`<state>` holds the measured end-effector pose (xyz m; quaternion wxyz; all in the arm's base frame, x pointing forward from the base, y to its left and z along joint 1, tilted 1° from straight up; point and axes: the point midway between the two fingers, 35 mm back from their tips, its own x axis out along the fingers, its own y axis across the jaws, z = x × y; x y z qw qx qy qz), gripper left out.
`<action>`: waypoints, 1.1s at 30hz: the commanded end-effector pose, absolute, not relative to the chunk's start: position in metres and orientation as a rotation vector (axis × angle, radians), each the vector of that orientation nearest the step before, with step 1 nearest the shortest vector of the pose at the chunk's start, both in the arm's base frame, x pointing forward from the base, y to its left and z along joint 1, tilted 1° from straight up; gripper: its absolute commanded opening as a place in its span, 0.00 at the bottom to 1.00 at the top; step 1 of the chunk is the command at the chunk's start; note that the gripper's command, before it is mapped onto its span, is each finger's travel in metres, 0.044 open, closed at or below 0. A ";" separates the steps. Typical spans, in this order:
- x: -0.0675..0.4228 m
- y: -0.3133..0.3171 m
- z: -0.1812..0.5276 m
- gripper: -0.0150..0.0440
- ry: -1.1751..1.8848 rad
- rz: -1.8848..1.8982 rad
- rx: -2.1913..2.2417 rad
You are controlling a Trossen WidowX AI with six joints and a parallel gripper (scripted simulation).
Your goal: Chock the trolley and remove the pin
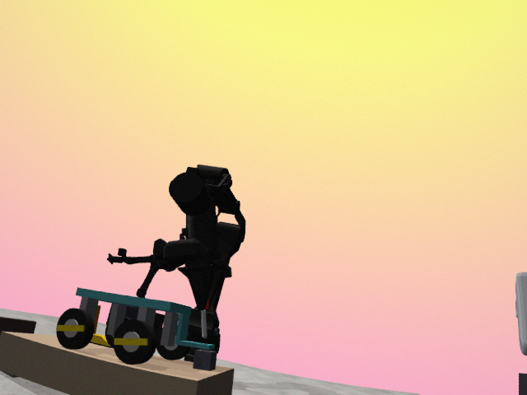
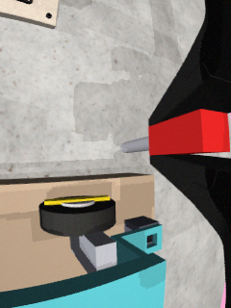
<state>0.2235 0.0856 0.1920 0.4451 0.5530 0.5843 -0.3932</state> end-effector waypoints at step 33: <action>0.233 -0.043 0.170 0.25 1.447 -0.977 1.364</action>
